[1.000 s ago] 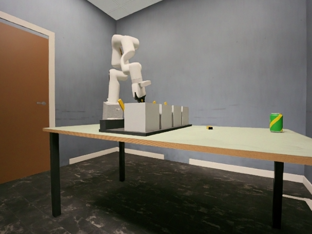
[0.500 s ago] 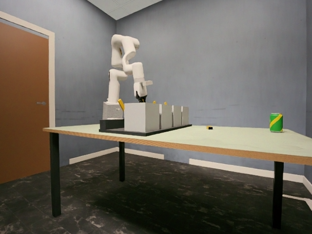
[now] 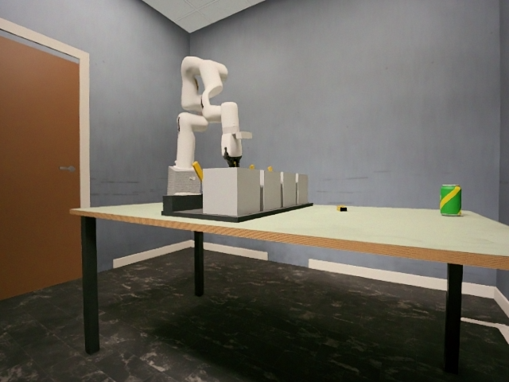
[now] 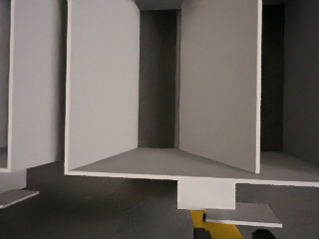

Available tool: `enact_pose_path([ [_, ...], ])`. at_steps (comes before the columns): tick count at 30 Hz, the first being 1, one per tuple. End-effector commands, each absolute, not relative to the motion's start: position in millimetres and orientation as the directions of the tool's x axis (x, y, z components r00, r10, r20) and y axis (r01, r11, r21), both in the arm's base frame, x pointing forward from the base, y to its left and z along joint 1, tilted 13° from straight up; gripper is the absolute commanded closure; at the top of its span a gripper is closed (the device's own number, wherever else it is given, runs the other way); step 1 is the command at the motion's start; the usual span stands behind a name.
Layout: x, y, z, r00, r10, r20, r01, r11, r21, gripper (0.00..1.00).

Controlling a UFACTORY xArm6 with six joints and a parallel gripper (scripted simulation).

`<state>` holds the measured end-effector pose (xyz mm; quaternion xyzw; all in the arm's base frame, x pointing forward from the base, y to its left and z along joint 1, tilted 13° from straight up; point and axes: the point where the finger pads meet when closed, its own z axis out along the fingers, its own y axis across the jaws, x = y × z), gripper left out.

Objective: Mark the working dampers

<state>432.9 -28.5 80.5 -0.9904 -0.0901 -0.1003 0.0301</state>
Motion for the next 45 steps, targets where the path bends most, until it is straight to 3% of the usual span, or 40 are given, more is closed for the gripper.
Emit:
enact_pose_path([
  [1, 433.4, -25.9, 81.9, 0.964, 0.171, 0.204, 0.176, -0.984, -0.006, 0.81],
  [45, 432.1, -18.6, 81.6, 0.964, 0.171, 0.204, 0.161, -0.985, 0.067, 0.81],
])
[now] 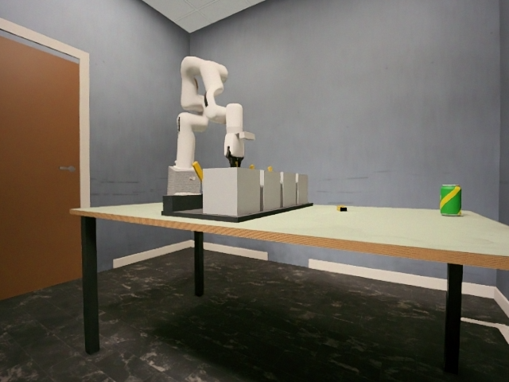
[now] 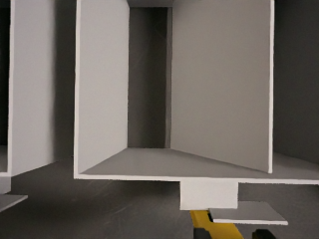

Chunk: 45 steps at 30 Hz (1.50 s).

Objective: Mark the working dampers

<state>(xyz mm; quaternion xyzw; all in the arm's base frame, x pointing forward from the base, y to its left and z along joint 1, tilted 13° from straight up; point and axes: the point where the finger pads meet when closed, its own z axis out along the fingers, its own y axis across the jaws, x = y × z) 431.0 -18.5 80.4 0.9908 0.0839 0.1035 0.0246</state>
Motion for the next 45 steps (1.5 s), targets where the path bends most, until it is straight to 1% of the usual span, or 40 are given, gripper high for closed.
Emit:
enact_pose_path([
  [1, 432.1, -18.6, 81.6, 0.964, 0.171, 0.204, 0.161, -0.985, 0.067, 0.81],
  [3, 432.1, -18.6, 81.6, 0.964, 0.171, 0.204, 0.161, -0.985, 0.067, 0.81],
  [4, 432.1, -18.6, 81.6, 0.964, 0.171, 0.204, 0.161, -0.985, 0.067, 0.77],
  [6, 432.1, -18.6, 81.6, 0.964, 0.171, 0.204, 0.161, -0.985, 0.067, 0.77],
  [7, 432.1, -18.6, 81.6, 0.964, 0.171, 0.204, 0.161, -0.985, 0.067, 0.73],
  [9, 432.1, -18.6, 81.6, 0.964, 0.171, 0.204, 0.161, -0.985, 0.067, 0.73],
  [10, 432.1, -18.6, 81.6, 0.964, 0.171, 0.204, 0.161, -0.985, 0.067, 0.69],
  [14, 432.1, -18.6, 81.6, 0.964, 0.171, 0.204, 0.161, -0.985, 0.067, 0.69],
  [15, 432.1, -18.6, 81.6, 0.964, 0.171, 0.204, 0.161, -0.985, 0.067, 0.65],
  [17, 432.1, -18.6, 81.6, 0.964, 0.171, 0.204, 0.161, -0.985, 0.067, 0.65],
  [18, 432.1, -18.6, 81.6, 0.964, 0.171, 0.204, 0.161, -0.985, 0.067, 0.61],
  [34, 431.5, -18.5, 84.3, 0.964, 0.171, 0.204, 0.161, -0.985, 0.067, 0.61],
  [45, 424.6, -17.5, 116.1, 0.964, 0.171, 0.204, 0.161, -0.985, 0.067, 0.61],
])
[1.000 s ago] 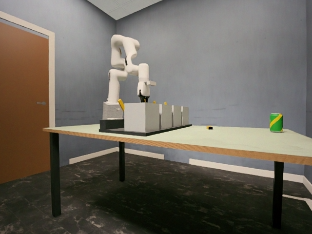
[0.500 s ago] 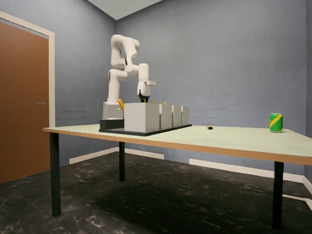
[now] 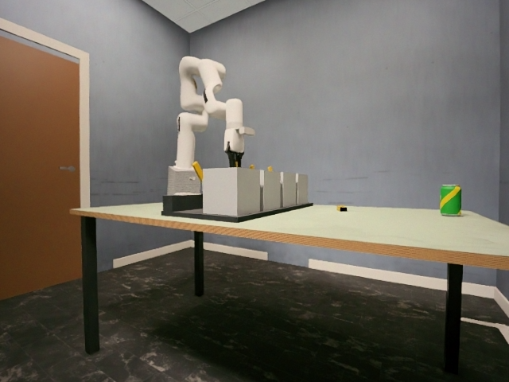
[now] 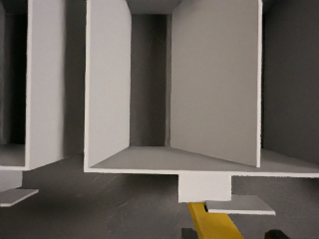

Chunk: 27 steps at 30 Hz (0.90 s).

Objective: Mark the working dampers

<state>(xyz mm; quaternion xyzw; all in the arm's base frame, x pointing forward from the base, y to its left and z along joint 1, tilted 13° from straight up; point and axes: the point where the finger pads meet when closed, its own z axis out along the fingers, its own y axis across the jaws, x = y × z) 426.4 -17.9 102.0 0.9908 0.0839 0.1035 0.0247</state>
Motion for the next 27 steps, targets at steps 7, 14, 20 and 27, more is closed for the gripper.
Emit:
enact_pose_path([
  [7, 420.4, -16.8, 135.6, 0.964, 0.171, 0.204, 0.161, -0.985, 0.067, 0.61],
  [14, 416.3, -16.2, 154.2, 0.964, 0.171, 0.204, 0.161, -0.985, 0.067, 0.61],
  [20, 415.5, -16.1, 157.9, 0.964, 0.171, 0.204, 0.161, -0.985, 0.067, 0.61],
  [27, 450.4, -6.0, 172.1, 0.964, 0.171, 0.205, 0.158, -0.984, 0.079, 0.61],
])
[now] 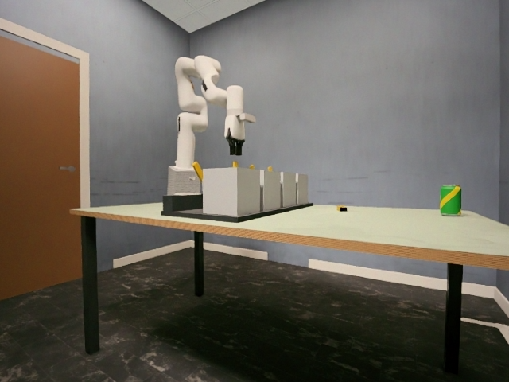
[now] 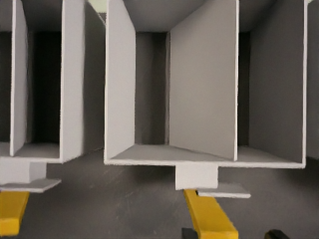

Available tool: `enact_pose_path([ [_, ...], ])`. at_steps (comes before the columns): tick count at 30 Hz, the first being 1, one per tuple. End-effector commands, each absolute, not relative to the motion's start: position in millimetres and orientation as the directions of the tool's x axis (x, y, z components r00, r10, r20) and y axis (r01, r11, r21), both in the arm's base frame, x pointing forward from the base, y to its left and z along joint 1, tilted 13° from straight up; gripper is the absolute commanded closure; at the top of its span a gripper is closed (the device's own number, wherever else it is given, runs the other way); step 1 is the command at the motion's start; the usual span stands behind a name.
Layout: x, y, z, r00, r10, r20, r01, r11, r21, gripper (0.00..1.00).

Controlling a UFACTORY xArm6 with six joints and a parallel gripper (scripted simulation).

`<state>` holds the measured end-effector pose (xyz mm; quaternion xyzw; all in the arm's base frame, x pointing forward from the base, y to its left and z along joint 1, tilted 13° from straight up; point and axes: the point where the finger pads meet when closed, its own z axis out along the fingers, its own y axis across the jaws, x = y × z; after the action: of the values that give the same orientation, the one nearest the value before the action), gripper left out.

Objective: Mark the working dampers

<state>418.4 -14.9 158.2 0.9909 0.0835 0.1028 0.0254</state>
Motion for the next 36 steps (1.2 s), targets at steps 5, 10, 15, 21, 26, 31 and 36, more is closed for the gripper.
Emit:
enact_pose_path([
  [5, 485.4, 3.3, 186.3, 0.964, 0.171, 0.205, 0.155, -0.984, 0.091, 0.61],
  [10, 511.1, 9.9, 197.0, 0.964, 0.171, 0.204, 0.154, -0.983, 0.099, 0.61],
  [15, 518.5, 11.9, 199.9, 0.964, 0.171, 0.204, 0.153, -0.983, 0.101, 0.61],
  [21, 518.5, 11.9, 199.9, 0.964, 0.171, 0.204, 0.153, -0.983, 0.101, 0.61],
  [26, 518.5, 11.9, 199.9, 0.964, 0.171, 0.204, 0.153, -0.983, 0.101, 0.61],
  [31, 518.5, 11.9, 199.9, 0.964, 0.171, 0.204, 0.153, -0.983, 0.101, 0.61],
  [36, 518.5, 11.9, 199.9, 0.964, 0.171, 0.204, 0.153, -0.983, 0.101, 0.61],
])
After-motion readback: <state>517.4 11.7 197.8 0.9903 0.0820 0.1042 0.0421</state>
